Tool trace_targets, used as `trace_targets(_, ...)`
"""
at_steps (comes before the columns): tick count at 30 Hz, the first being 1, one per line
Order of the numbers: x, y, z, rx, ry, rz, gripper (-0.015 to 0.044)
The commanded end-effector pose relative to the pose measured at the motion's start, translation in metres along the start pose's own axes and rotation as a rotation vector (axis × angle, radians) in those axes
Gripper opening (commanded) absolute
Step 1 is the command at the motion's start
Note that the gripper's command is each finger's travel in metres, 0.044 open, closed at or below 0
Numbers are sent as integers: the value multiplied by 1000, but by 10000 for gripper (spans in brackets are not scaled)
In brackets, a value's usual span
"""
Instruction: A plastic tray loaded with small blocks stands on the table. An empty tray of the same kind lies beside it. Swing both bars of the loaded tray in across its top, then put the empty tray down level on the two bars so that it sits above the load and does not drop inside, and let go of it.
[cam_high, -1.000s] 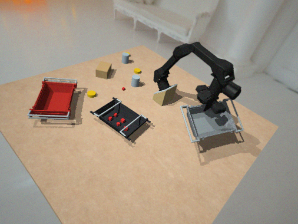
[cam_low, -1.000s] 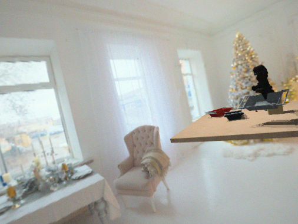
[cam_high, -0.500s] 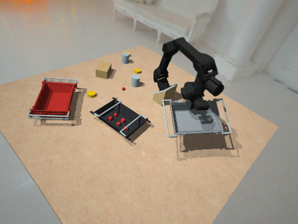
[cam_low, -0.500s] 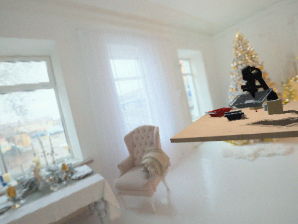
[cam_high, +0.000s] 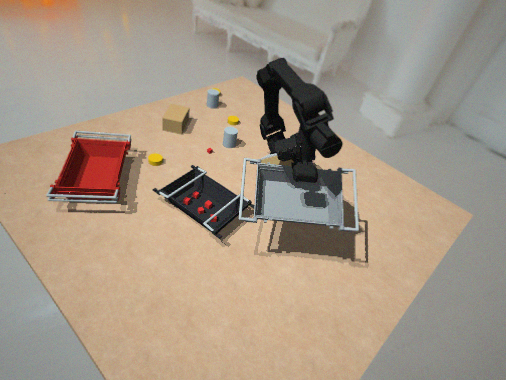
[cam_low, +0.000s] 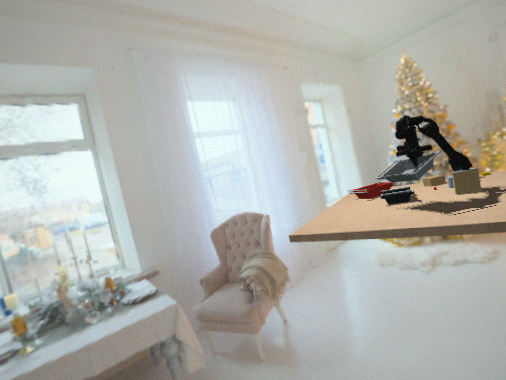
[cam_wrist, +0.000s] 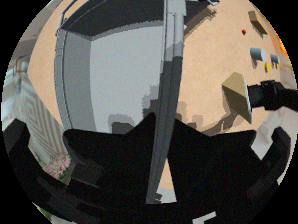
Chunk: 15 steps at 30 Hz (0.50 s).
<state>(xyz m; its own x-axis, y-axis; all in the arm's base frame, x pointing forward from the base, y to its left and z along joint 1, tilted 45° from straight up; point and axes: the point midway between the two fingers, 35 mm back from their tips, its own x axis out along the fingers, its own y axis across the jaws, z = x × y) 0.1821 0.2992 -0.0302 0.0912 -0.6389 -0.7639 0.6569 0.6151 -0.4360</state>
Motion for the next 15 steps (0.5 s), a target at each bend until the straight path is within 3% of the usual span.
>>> trace_targets(1, -7, 0, 23, 58, -1, 22, 0)
trace_targets(15, -4, -11, 107, 259, -14, 20, 0)
